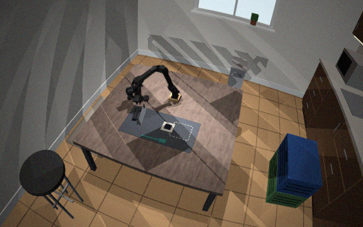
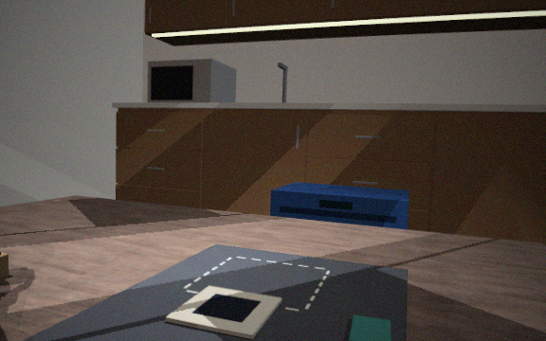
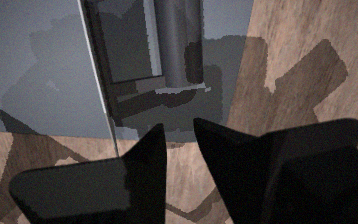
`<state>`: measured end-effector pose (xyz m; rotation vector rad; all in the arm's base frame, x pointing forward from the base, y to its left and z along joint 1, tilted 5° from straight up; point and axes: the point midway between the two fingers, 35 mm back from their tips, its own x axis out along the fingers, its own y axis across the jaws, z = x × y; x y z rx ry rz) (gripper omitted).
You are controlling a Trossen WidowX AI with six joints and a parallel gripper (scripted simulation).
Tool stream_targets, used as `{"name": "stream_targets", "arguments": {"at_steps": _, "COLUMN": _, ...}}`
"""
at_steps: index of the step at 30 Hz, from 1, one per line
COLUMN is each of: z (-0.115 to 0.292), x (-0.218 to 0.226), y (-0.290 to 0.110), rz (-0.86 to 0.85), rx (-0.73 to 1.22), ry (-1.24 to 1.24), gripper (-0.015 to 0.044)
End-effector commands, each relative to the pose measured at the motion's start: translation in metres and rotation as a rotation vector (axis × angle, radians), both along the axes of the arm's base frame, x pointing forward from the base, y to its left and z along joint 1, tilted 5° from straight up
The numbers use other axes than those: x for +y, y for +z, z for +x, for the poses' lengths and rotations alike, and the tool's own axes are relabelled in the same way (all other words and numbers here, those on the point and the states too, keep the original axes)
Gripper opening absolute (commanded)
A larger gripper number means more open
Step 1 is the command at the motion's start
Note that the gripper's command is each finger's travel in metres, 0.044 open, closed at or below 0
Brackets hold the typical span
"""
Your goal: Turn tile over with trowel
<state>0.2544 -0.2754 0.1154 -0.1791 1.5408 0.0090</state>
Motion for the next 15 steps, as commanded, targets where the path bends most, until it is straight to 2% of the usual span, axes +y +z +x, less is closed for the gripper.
{"name": "stream_targets", "arguments": {"at_steps": 1, "z": -0.001, "x": 0.006, "y": -0.004, "rz": -0.003, "rx": 0.002, "ry": -0.005, "gripper": 0.01}}
{"name": "stream_targets", "arguments": {"at_steps": 15, "z": -0.003, "x": 0.024, "y": -0.011, "rz": -0.001, "rx": 0.002, "ry": -0.004, "gripper": 0.01}}
